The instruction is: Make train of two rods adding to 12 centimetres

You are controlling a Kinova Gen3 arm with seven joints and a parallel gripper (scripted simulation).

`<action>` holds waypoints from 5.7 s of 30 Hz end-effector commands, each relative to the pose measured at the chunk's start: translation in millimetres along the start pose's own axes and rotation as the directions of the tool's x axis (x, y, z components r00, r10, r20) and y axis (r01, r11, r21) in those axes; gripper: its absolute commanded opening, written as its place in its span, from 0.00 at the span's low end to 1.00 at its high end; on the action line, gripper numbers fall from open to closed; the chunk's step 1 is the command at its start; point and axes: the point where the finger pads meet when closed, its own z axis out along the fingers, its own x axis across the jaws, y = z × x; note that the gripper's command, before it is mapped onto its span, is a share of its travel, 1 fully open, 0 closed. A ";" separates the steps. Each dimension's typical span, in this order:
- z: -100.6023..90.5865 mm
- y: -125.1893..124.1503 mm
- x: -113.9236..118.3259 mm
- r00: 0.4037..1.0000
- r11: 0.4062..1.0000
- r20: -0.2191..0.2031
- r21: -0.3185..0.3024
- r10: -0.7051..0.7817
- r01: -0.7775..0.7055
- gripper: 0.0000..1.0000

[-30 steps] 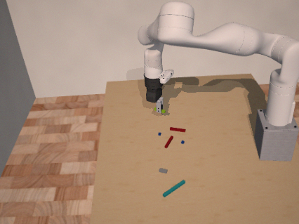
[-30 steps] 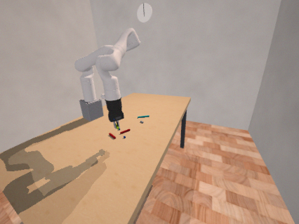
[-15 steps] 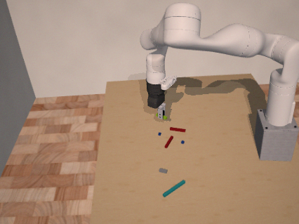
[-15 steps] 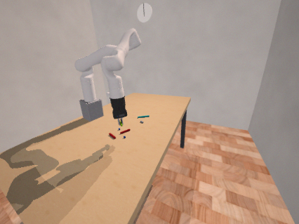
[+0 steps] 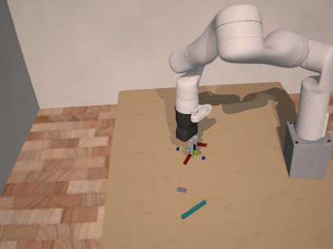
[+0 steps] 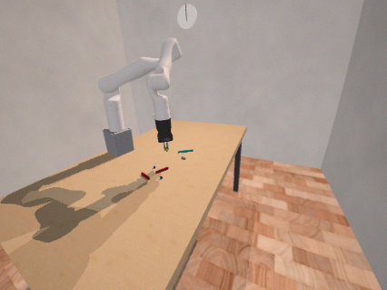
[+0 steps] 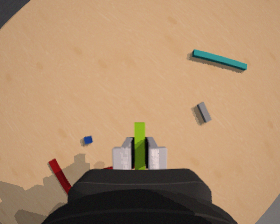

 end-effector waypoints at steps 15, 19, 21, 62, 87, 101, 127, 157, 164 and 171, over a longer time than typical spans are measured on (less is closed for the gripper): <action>-6.7 -115.5 27.3 0.996 0.996 0.005 0.000 0.091 -0.091 0.24; -6.8 -116.4 27.2 0.996 0.996 0.005 0.000 0.092 -0.092 0.24; -6.8 -116.4 27.2 0.996 0.996 0.005 0.000 0.092 -0.092 0.24; 77.5 -116.4 27.3 0.996 0.996 0.005 0.000 0.092 -0.092 0.24; 80.9 -116.4 27.2 0.996 0.996 0.005 0.000 0.092 -0.092 0.24; 80.9 -116.4 27.2 0.996 0.996 0.005 0.000 0.092 -0.092 0.24; 80.9 -117.0 27.6 0.996 0.996 0.005 0.000 0.093 -0.093 0.24; 89.8 -117.0 27.6 0.996 0.996 0.005 0.000 0.093 -0.093 0.24; 93.1 -117.0 27.6 0.996 0.996 0.005 0.000 0.093 -0.093 0.24; 93.3 -117.0 27.6 0.996 0.996 0.005 0.000 0.093 -0.093 0.24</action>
